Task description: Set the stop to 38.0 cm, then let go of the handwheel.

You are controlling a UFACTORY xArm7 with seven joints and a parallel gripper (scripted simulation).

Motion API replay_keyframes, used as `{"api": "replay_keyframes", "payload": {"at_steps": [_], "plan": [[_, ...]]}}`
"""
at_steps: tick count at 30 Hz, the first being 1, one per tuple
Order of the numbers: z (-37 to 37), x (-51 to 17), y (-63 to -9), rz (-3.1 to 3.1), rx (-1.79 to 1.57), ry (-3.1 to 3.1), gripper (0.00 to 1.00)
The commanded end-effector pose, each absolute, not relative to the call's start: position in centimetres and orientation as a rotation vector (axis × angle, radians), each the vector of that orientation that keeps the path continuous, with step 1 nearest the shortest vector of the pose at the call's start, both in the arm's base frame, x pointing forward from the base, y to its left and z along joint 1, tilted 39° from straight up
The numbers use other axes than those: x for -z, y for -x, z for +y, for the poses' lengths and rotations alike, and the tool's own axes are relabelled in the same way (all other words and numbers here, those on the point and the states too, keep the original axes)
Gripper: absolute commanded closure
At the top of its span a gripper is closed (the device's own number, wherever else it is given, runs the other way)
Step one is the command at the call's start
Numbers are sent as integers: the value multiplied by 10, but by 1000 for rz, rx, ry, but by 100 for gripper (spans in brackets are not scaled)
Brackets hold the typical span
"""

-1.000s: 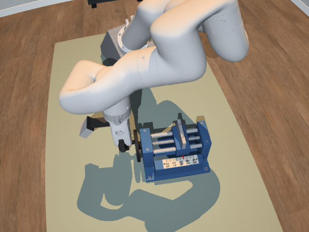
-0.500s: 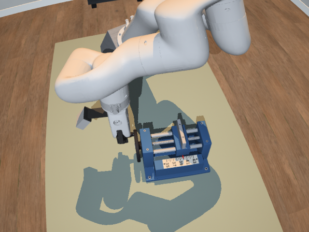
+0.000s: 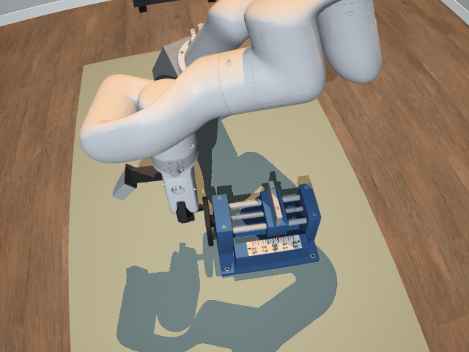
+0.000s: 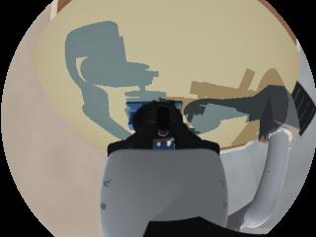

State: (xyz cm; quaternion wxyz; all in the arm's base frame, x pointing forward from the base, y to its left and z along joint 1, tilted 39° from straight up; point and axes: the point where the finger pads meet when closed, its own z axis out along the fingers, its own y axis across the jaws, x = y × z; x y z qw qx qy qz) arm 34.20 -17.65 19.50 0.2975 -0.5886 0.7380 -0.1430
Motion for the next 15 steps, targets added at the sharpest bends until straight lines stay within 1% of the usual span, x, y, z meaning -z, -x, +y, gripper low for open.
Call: {"api": "replay_keyframes", "payload": {"at_steps": [1,15], "plan": [[-181,-203,-349,1963,382,1563,94],[-186,-207,-382,1963,382,1563,94]]}}
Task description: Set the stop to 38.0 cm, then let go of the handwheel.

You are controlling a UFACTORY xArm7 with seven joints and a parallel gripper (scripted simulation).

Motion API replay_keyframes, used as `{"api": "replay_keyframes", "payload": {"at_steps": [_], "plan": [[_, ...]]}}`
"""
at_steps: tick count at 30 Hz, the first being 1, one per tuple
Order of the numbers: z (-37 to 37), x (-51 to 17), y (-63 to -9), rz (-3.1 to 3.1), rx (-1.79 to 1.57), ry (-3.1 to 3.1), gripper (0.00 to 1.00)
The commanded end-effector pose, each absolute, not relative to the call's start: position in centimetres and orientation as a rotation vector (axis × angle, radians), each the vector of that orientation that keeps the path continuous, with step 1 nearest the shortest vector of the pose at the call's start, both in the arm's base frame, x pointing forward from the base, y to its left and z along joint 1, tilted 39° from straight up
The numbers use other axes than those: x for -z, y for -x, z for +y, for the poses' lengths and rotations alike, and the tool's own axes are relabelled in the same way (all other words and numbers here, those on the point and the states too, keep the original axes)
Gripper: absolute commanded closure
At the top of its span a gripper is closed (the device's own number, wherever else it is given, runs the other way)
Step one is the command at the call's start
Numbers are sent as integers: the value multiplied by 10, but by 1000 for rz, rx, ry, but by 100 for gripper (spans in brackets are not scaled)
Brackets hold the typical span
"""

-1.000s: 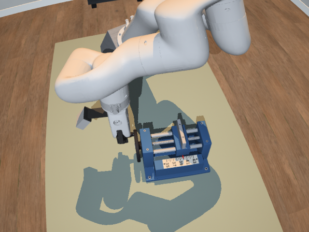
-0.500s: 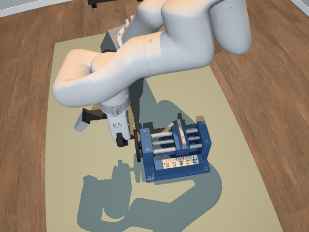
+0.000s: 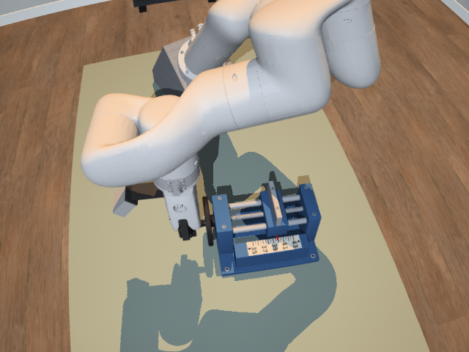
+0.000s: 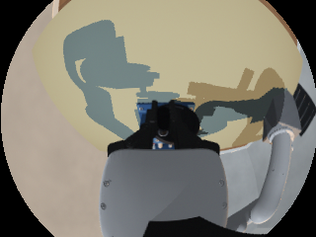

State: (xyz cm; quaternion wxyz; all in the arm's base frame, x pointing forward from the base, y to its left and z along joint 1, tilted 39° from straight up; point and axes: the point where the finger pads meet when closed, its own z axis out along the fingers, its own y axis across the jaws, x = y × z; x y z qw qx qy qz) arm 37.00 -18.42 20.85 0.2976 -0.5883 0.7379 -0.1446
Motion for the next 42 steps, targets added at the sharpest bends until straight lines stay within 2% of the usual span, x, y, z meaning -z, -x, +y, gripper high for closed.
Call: {"api": "replay_keyframes", "payload": {"at_steps": [1,10,42], "plan": [[-186,-205,-385,1963,382,1563,94],[-182,-183,-404,1963,382,1563,94],[-172,-151,-397,1963,382,1563,94]]}}
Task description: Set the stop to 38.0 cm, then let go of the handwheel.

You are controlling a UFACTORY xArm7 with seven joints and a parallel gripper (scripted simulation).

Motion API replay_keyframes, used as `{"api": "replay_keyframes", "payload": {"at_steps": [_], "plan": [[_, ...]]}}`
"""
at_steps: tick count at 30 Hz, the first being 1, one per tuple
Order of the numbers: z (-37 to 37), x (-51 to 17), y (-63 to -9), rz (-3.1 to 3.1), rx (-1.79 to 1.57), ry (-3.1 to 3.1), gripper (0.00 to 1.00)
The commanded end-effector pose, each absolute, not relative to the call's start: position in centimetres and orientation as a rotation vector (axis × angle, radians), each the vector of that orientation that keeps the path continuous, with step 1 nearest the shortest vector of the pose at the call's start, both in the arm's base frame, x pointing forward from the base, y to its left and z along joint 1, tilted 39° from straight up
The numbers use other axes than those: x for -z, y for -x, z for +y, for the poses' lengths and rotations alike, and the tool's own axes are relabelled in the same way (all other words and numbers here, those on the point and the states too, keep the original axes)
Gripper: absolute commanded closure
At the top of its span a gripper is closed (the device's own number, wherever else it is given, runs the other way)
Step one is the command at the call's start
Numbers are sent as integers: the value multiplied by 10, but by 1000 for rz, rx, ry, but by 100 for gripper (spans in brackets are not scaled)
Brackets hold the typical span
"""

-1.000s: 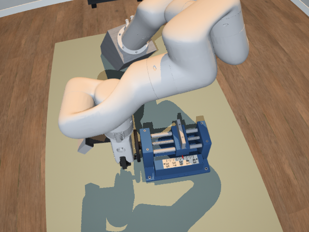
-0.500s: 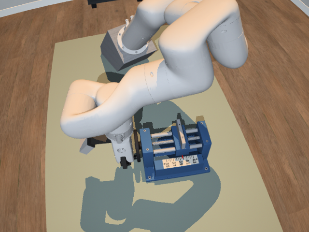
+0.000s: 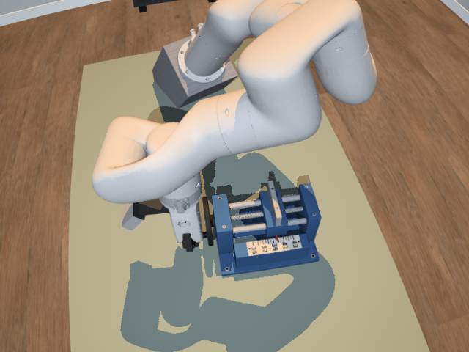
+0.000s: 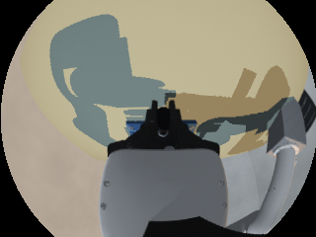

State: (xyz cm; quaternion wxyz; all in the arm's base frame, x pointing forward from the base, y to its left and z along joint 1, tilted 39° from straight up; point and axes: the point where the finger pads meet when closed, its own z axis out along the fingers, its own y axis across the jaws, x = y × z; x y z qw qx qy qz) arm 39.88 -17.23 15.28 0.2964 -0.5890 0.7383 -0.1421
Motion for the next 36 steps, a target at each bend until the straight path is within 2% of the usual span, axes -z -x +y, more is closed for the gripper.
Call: {"api": "replay_keyframes", "payload": {"at_steps": [1,36], "plan": [[-172,-151,-396,1963,382,1563,94],[-168,-142,-380,1963,382,1563,94]]}}
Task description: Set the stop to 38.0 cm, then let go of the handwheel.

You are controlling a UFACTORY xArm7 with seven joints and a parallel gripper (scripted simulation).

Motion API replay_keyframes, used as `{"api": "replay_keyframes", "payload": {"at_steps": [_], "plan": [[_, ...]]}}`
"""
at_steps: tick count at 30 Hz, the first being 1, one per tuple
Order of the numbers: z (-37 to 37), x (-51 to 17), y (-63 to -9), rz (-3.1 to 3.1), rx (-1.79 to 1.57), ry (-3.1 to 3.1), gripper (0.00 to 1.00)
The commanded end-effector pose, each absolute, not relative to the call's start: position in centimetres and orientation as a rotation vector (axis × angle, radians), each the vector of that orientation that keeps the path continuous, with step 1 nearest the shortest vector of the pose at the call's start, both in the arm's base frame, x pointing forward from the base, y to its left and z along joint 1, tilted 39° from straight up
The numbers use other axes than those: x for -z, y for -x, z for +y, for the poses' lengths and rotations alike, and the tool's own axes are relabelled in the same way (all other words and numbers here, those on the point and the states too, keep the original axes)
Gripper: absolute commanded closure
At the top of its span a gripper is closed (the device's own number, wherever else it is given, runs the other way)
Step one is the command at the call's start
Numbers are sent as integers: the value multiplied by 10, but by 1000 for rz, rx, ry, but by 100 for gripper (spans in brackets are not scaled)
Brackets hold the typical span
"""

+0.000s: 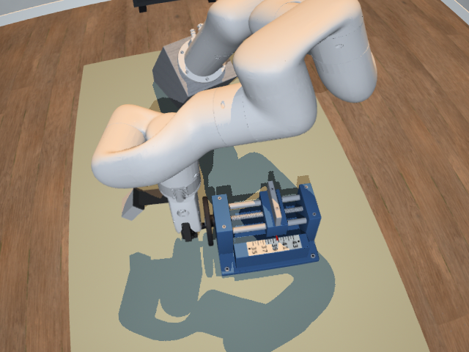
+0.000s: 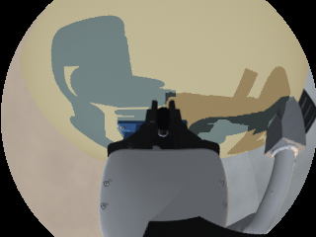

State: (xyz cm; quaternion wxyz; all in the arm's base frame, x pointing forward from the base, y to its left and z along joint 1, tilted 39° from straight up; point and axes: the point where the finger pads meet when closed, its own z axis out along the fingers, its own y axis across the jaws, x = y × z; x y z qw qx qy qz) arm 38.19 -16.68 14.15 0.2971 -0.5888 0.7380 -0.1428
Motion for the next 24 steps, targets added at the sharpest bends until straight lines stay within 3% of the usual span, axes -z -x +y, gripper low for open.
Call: {"api": "replay_keyframes", "payload": {"at_steps": [1,24], "plan": [[-168,-142,-380,1963,382,1563,94],[-167,-141,-378,1963,382,1563,94]]}}
